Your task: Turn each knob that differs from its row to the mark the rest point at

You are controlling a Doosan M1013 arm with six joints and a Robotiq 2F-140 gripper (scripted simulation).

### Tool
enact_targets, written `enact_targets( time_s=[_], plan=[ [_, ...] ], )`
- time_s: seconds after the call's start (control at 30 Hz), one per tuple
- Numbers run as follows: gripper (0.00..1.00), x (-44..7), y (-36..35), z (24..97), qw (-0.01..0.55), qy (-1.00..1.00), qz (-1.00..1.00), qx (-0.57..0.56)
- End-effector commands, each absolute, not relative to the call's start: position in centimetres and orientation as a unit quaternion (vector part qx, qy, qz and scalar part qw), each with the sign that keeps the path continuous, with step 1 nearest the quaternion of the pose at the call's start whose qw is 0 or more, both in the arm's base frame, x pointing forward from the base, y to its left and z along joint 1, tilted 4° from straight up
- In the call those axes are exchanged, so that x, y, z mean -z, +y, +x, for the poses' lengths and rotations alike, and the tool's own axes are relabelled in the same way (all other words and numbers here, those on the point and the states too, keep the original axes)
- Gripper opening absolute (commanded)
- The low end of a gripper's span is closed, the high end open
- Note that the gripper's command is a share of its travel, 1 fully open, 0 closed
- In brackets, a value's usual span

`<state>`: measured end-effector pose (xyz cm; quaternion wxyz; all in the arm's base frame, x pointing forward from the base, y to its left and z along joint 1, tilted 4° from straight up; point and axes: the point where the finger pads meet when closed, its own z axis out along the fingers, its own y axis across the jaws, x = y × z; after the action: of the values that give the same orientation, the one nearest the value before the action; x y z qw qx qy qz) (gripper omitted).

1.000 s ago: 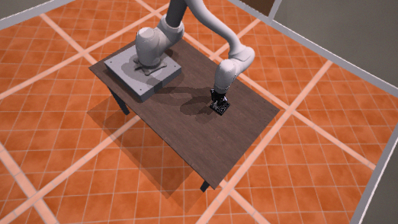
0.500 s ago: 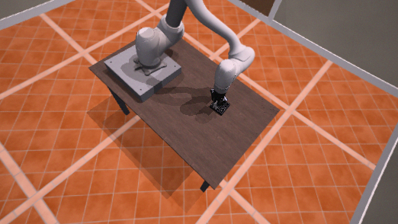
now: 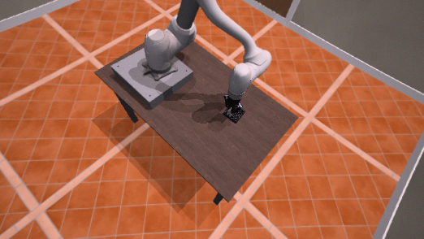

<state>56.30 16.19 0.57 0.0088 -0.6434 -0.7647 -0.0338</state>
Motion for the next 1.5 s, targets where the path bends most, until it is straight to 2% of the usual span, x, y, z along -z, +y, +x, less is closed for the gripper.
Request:
enact_targets(
  time_s=[0.0,0.7,1.47],
  plan=[
    [0.05,-0.58,16.19,56.29,0.009,-0.763,-0.645,0.034],
    [0.05,-0.58,16.19,56.30,0.011,-0.718,-0.696,0.033],
    [0.05,-0.58,16.19,56.30,0.018,-0.543,-0.839,0.030]
  ],
)
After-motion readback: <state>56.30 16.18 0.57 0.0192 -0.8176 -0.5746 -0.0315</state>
